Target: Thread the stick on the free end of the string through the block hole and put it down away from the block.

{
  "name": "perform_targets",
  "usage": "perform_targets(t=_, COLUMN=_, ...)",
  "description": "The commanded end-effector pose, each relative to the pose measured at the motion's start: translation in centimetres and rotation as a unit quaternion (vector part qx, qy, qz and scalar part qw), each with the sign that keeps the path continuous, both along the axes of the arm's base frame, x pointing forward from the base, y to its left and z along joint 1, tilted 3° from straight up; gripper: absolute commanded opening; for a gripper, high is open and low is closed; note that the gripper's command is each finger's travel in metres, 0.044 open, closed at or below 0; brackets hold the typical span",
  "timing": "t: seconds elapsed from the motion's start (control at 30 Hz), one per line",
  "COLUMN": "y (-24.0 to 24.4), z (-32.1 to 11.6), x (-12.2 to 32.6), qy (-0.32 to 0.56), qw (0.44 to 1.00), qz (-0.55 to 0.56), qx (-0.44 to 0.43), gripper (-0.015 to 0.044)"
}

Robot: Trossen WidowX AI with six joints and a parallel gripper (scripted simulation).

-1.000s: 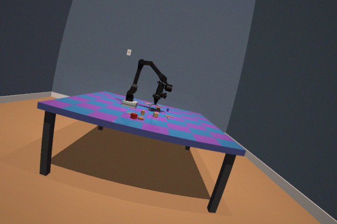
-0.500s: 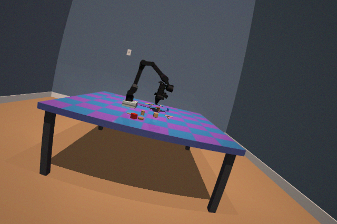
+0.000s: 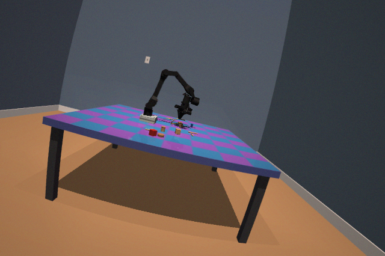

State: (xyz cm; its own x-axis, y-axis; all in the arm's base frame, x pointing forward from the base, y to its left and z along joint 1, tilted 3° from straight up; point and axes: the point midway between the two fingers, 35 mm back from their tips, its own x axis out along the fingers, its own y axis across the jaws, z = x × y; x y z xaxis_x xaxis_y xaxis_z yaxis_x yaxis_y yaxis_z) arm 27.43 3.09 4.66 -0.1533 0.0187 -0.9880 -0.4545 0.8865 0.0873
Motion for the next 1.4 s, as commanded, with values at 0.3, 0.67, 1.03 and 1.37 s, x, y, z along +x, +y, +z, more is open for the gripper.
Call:
perform_targets(t=0.3, y=1.6, z=0.2, x=1.0, qy=0.003, qw=0.986, qz=0.163, qx=0.032, gripper=0.0000)
perform_targets(t=0.67, y=2.8, z=0.1, x=1.6, qy=0.009, qw=0.952, qz=0.300, qx=0.059, gripper=0.0000)
perform_targets(t=1.03, y=4.2, z=0.1, x=2.1, qy=0.013, qw=0.899, qz=0.430, qx=0.086, gripper=0.0000)
perform_targets(t=1.37, y=5.4, z=0.0, x=2.5, qy=0.016, qw=0.834, qz=0.541, qx=0.111, gripper=0.0000)
